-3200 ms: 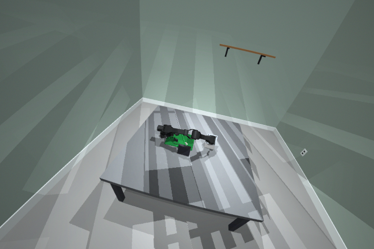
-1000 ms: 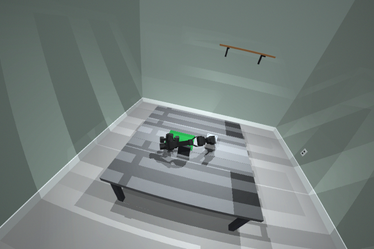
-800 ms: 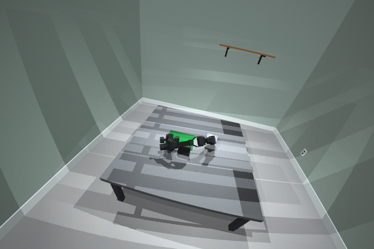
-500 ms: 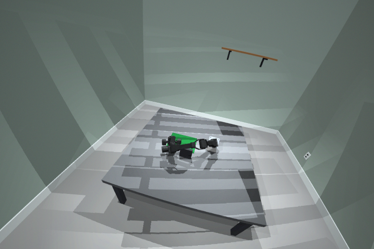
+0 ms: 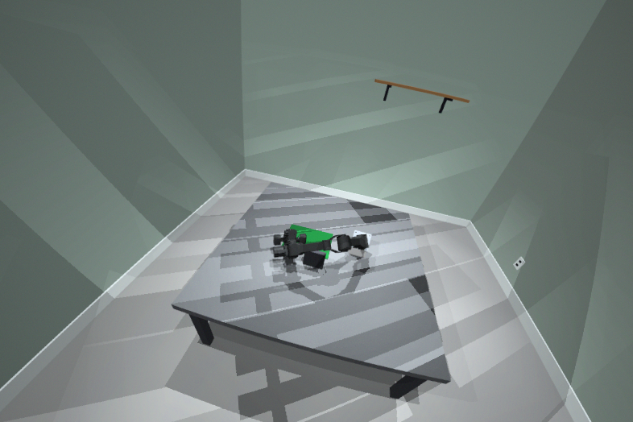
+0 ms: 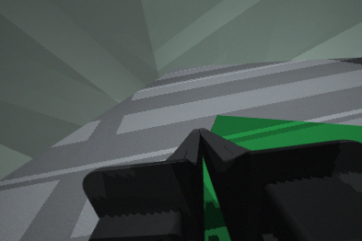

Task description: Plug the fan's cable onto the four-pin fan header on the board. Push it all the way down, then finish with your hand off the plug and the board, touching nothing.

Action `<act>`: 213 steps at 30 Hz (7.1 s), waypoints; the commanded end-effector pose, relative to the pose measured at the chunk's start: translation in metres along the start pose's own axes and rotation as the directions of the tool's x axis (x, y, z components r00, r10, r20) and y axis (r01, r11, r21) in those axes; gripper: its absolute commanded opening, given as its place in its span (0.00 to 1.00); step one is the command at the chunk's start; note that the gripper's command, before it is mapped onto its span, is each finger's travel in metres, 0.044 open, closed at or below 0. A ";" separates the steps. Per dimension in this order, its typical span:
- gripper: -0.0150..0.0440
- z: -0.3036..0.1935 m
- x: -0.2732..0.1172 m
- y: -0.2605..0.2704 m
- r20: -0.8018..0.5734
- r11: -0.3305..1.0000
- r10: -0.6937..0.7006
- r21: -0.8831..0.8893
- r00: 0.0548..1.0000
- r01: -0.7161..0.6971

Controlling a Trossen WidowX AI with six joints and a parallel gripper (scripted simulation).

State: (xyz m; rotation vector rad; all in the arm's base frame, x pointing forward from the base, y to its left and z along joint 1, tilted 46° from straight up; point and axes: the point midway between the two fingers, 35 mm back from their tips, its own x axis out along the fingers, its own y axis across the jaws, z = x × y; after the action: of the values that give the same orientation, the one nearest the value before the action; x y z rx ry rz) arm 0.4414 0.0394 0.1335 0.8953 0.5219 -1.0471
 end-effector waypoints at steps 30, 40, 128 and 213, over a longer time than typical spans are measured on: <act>0.25 -0.002 0.001 0.000 0.000 1.000 -0.002 -0.003 1.000 0.002; 0.25 -0.002 0.001 0.000 0.000 1.000 -0.002 -0.003 1.000 0.002; 0.98 0.028 -0.078 -0.007 -0.179 0.994 -0.097 -0.063 0.979 0.087; 1.00 0.031 0.011 -0.048 -0.975 0.891 -0.048 -0.140 0.218 -0.432</act>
State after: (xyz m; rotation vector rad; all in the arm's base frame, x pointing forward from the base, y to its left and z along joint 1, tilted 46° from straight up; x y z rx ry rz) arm 0.4131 0.0280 0.1544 1.3297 1.6141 -0.1540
